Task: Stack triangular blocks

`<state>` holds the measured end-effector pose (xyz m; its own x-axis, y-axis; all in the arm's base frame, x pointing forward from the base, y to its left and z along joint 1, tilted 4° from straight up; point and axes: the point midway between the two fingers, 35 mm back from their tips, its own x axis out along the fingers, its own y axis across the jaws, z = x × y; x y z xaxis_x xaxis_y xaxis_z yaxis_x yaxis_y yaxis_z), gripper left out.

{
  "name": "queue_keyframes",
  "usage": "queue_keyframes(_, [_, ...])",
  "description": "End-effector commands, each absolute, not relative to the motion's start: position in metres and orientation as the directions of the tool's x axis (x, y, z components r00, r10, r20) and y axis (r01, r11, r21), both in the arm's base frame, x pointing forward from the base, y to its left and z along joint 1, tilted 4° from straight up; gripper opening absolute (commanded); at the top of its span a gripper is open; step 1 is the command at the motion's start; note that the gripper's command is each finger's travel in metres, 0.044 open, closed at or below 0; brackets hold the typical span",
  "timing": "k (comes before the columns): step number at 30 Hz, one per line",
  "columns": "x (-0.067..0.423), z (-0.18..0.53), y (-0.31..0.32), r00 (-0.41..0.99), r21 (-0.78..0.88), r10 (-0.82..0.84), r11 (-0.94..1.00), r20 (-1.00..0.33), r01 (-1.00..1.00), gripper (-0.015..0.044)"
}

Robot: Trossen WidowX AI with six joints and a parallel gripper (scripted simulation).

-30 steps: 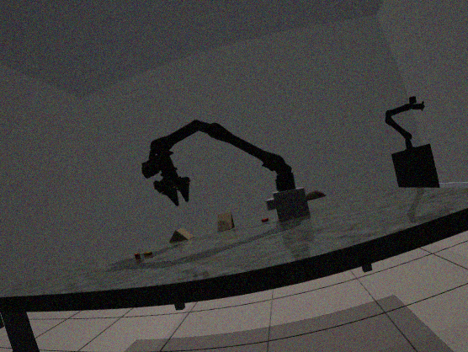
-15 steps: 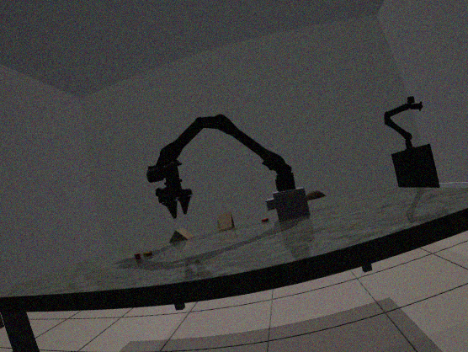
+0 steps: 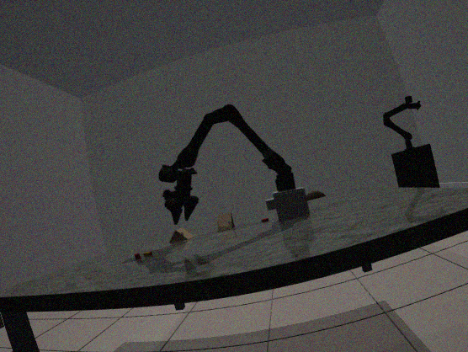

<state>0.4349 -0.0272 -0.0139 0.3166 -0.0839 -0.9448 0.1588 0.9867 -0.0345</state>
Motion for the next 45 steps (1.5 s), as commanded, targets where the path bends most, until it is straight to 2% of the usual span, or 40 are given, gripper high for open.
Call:
queue_keyframes(1, [0.384, -0.014, -0.025, 0.632, -0.002, -0.102, 0.988, -0.768, 0.157, 0.0440])
queue_keyframes(4, [0.375, -0.012, -0.025, 0.668, 0.003, -0.103, 0.988, -0.737, 0.157, 0.0440])
queue_keyframes(24, [0.376, -0.012, -0.025, 0.669, 0.003, -0.103, 0.988, -0.736, 0.157, 0.0440])
queue_keyframes(45, [0.443, -0.084, -0.035, 0.673, 0.003, -0.104, 0.988, -0.733, 0.157, 0.0440])
